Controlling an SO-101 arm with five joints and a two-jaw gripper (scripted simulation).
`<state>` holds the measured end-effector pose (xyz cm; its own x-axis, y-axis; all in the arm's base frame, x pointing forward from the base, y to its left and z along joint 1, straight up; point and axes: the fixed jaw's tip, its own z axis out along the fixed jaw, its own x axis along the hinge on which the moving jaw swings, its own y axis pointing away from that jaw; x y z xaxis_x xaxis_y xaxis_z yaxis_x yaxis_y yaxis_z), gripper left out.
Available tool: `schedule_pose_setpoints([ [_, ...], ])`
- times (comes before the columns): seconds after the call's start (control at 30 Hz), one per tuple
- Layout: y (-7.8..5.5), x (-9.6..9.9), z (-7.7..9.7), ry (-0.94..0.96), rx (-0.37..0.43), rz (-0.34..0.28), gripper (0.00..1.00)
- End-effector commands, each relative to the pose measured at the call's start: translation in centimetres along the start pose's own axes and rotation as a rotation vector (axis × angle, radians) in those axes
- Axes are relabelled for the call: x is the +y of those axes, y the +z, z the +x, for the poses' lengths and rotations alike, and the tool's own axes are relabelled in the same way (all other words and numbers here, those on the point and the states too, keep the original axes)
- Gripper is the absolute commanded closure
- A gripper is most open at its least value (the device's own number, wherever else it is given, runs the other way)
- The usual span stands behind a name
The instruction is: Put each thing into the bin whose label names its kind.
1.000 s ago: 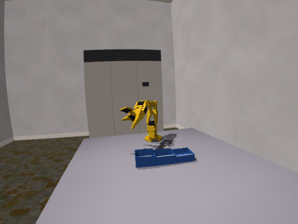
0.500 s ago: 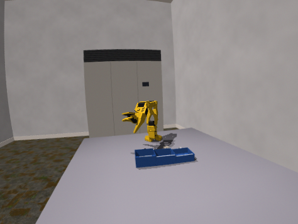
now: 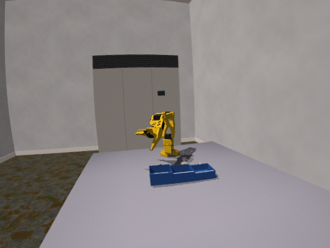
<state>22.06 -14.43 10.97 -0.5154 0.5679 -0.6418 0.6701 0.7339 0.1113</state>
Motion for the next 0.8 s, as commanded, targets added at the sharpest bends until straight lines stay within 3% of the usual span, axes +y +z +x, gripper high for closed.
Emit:
schedule_pose_setpoints([
  [0.0, -0.8, 0.5, -0.1, -0.051, -0.018, -0.015, 0.0],
  [0.17, -0.9, 0.5, 0.3, -0.082, -0.001, -0.014, 0.0],
  [0.2, -0.3, 0.1, 0.8, -0.067, 0.03, -0.002, 0.0],
  [0.67, -1.0, 0.3, 2.3, -0.212, 0.094, -0.01, 0.0],
  [0.77, -0.6, -0.1, 2.6, -0.196, 0.122, 0.001, 0.0],
])
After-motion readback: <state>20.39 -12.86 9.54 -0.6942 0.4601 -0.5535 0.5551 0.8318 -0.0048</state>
